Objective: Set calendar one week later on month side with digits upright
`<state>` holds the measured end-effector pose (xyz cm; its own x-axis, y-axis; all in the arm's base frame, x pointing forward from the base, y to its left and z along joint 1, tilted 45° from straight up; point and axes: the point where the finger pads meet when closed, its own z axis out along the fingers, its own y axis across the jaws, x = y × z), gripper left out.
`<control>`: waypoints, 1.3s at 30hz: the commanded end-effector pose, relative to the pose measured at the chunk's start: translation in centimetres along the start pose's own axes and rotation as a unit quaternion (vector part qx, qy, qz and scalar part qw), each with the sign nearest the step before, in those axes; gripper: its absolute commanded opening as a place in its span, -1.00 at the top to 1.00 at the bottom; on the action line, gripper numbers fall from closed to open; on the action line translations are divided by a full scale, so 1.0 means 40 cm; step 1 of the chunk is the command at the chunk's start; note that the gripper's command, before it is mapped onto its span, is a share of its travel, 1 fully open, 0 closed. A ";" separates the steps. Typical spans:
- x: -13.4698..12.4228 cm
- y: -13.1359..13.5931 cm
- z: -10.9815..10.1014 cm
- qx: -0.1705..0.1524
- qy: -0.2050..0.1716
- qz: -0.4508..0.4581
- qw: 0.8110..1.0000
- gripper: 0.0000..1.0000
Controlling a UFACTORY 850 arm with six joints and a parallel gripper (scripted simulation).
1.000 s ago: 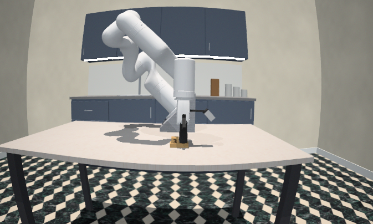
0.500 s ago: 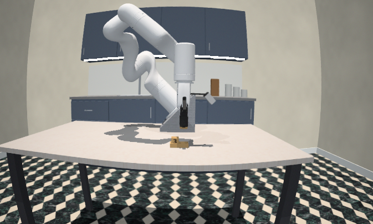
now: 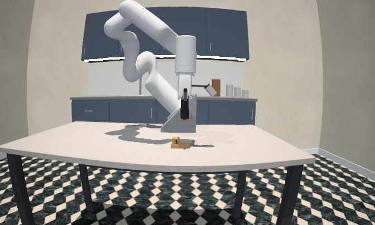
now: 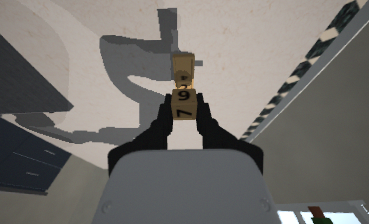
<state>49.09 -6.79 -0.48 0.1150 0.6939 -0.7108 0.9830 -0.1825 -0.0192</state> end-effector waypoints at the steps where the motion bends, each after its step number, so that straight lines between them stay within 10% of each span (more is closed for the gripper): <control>1: 0.000 0.002 -0.003 -0.001 0.000 0.000 1.000 0.47; 18: 0.000 0.001 -0.003 -0.001 0.000 -0.128 0.992 0.47; 39: 0.000 0.000 -0.003 -0.001 0.000 -0.438 0.899 0.47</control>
<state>49.05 -6.76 -0.45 -0.6005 0.6193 -0.5058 0.7889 0.3558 -0.5010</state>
